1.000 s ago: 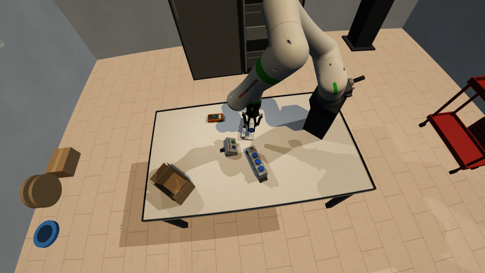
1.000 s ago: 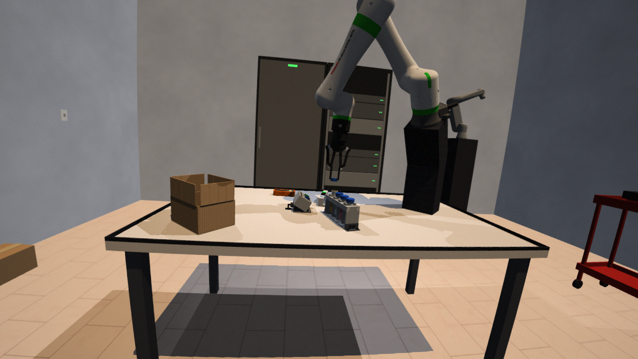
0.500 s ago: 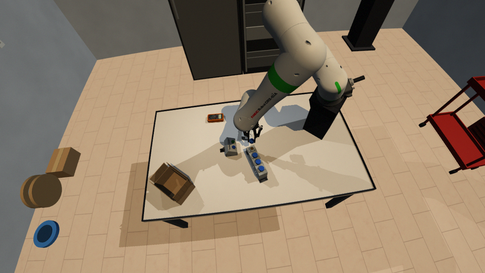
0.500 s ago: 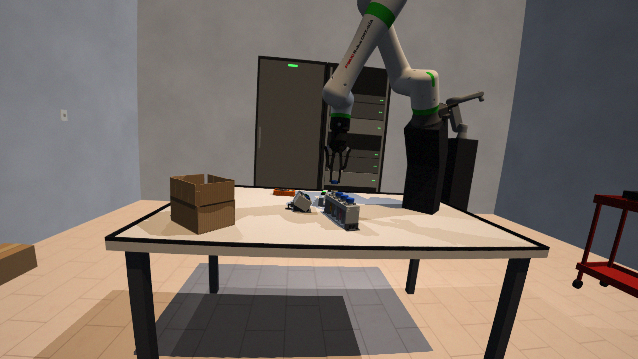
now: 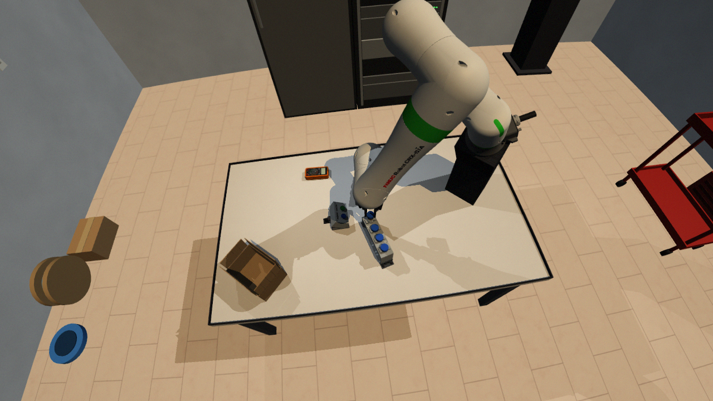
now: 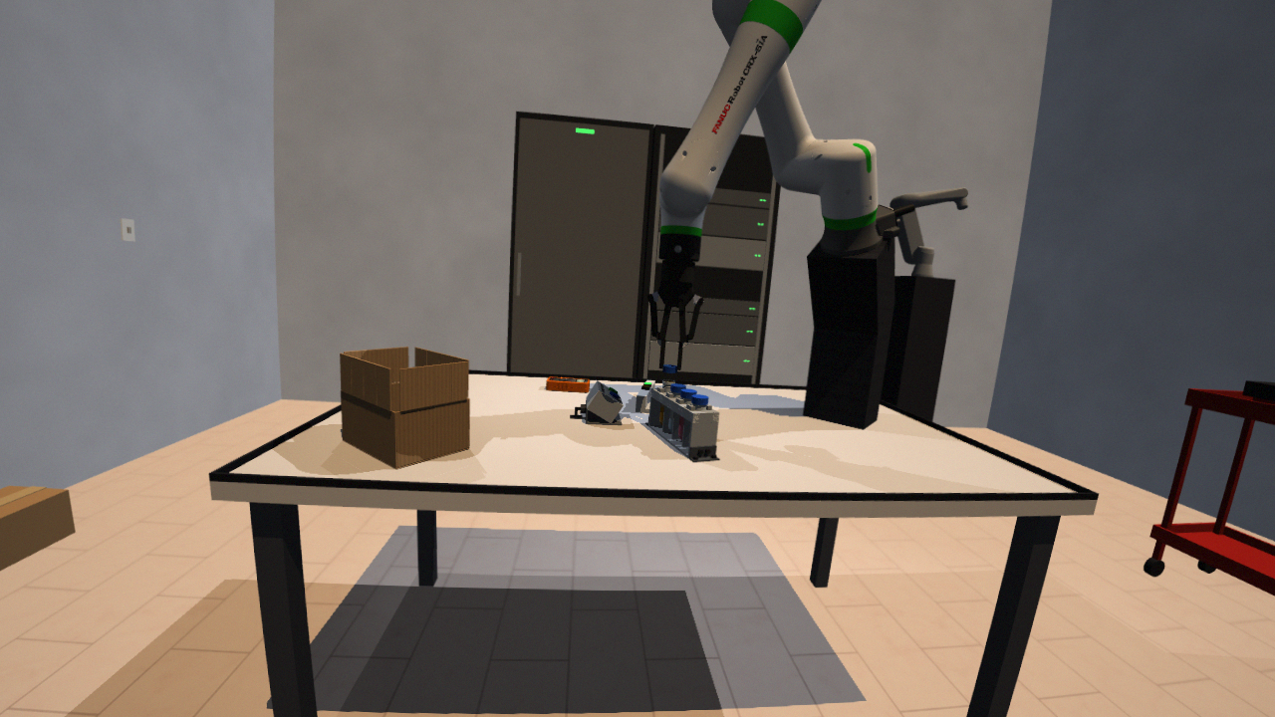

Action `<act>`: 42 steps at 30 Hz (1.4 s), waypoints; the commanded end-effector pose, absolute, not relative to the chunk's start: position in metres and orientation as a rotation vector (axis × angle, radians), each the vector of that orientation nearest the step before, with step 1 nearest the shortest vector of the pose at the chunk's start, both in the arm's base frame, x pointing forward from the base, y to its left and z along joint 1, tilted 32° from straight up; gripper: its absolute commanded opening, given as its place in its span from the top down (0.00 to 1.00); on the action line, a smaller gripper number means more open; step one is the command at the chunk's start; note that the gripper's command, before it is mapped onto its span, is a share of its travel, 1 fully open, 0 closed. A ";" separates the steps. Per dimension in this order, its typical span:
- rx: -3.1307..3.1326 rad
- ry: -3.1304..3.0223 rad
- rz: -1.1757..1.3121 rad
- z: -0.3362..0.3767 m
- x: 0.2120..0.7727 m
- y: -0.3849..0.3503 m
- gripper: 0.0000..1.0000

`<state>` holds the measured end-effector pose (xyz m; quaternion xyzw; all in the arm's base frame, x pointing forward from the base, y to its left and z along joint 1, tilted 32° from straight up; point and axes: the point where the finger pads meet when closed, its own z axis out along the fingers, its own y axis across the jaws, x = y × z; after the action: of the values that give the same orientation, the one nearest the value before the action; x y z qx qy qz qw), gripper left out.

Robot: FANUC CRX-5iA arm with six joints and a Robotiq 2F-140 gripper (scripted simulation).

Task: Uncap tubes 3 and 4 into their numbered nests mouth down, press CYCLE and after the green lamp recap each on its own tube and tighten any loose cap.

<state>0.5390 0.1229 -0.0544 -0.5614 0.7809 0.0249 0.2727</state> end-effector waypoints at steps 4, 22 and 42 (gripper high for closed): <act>-1.510 2.103 0.064 -0.070 0.548 0.130 0.70; -1.510 2.103 0.064 -0.074 0.550 0.131 0.70; -1.510 2.103 0.064 -0.080 0.552 0.134 0.70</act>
<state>0.5517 0.1337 -0.0803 -0.5613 0.7813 0.0241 0.2719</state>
